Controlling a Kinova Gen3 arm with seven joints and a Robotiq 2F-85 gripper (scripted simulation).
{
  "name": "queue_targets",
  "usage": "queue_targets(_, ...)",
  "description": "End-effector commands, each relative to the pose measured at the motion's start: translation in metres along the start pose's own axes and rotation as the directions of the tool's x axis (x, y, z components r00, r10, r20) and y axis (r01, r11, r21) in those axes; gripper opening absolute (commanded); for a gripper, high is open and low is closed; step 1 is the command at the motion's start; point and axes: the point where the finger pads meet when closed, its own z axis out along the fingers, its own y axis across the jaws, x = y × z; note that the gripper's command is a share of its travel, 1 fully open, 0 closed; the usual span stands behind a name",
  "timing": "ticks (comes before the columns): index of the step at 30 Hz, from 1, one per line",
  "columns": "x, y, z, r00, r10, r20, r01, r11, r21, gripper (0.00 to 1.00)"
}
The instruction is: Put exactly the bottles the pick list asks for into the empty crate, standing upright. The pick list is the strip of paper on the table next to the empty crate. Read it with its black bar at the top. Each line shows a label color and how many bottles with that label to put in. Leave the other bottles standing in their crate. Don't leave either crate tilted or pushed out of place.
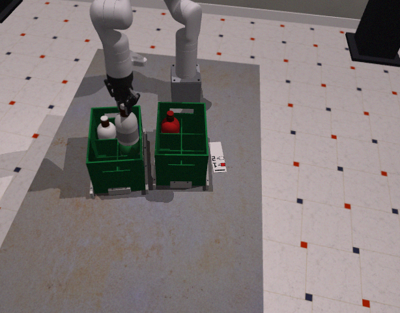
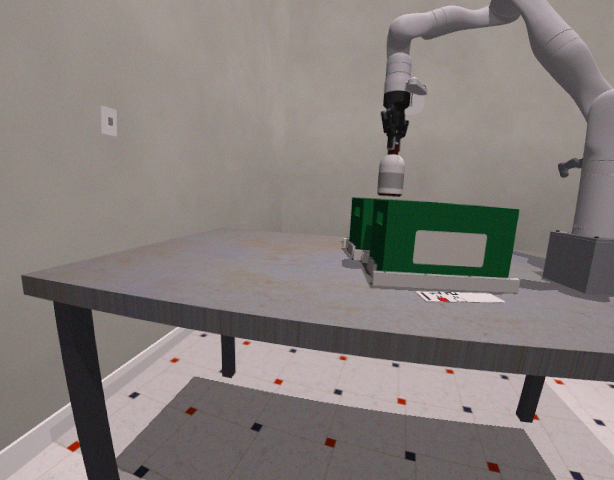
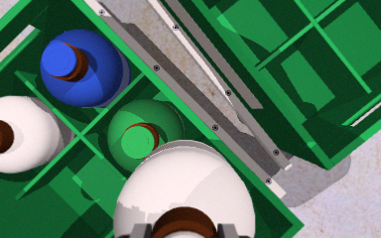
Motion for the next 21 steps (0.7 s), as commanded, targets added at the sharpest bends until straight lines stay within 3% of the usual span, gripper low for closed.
queue_targets(1,0.004,0.002,-0.001,1.0,0.0,0.002,0.0,1.0,-0.001,0.1)
queue_targets(21,0.037,0.016,-0.001,1.0,0.0,0.002,0.0,1.0,-0.001,0.1)
